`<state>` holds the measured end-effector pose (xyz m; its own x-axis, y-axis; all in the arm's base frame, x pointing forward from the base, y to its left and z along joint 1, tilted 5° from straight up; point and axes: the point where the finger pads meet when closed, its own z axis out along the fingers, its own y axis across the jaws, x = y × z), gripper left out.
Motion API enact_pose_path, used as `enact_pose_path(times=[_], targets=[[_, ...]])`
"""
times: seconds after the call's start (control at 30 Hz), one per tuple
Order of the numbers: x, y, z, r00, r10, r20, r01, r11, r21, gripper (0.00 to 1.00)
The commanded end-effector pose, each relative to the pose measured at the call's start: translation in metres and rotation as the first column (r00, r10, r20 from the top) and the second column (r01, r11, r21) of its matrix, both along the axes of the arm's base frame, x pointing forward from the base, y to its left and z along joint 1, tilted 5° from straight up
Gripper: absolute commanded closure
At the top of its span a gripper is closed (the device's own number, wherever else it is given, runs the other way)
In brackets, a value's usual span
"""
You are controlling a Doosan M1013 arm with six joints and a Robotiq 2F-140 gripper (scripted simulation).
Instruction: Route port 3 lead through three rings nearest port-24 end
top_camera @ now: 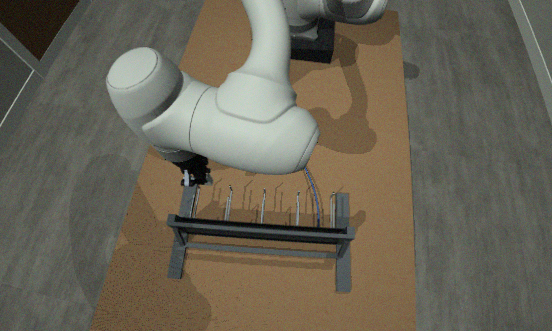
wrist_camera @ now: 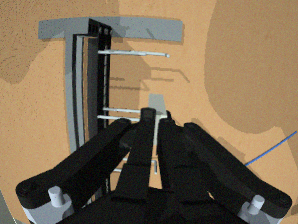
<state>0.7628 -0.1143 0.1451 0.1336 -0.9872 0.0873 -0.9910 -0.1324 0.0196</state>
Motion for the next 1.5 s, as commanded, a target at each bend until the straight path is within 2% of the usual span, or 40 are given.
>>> enact_pose_path(times=[0.0, 0.97, 1.47], targets=[[0.0023, -0.0023, 0.0014, 1.0, -0.004, 0.002, 0.004, 1.0, 0.004, 1.0], [0.0023, -0.0024, 0.0008, 1.0, -0.004, 0.002, 0.004, 1.0, 0.004, 1.0], [0.0023, -0.003, -0.0071, 1.0, -0.004, 0.002, 0.004, 1.0, 0.004, 1.0]])
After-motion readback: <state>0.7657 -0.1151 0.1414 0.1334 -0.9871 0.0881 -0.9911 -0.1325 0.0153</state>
